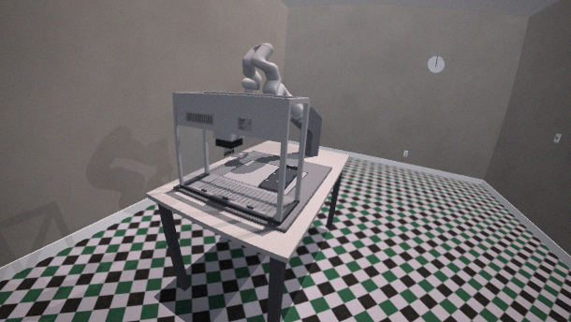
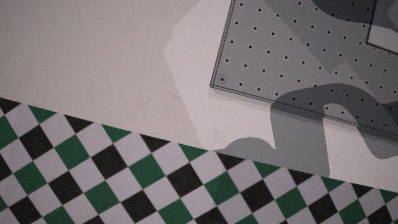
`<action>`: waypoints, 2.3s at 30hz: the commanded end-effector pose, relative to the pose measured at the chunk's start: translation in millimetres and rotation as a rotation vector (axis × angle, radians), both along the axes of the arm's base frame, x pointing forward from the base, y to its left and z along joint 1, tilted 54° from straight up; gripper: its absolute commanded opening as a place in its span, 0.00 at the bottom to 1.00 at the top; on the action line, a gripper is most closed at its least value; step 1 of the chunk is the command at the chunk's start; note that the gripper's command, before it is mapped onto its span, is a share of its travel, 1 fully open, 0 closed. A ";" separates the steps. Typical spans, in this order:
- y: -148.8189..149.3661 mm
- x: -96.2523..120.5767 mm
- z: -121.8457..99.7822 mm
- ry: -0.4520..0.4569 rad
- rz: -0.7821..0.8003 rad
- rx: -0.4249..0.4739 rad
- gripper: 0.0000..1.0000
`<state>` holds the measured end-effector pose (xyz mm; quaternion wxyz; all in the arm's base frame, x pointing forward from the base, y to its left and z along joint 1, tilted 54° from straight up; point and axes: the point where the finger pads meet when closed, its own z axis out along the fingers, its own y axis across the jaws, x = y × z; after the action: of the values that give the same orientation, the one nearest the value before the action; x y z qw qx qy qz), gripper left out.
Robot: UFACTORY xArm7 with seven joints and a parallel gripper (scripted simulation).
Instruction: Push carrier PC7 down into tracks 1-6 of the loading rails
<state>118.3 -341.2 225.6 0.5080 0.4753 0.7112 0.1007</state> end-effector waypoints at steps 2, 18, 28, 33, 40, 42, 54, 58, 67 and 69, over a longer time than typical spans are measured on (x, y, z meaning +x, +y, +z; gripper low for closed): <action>-0.8 -0.9 0.9 0.000 -0.002 -0.002 1.00; 2.0 2.1 -1.9 0.019 0.023 -0.012 1.00; 22.4 22.4 -22.5 0.199 0.267 -0.108 1.00; 33.5 31.4 -33.1 0.267 0.372 -0.153 1.00; 43.8 38.8 -42.8 0.364 0.532 -0.225 1.00; 47.1 41.0 -45.8 0.392 0.580 -0.247 1.00; 60.8 50.2 -58.6 0.526 0.837 -0.373 1.00; 67.3 55.0 -64.8 0.577 0.946 -0.430 1.00; 72.6 59.7 -69.8 0.660 1.141 -0.534 1.00; 75.3 63.0 -72.4 0.671 1.169 -0.550 1.00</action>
<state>177.5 -268.9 156.5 0.2461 -0.0774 0.9657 0.0286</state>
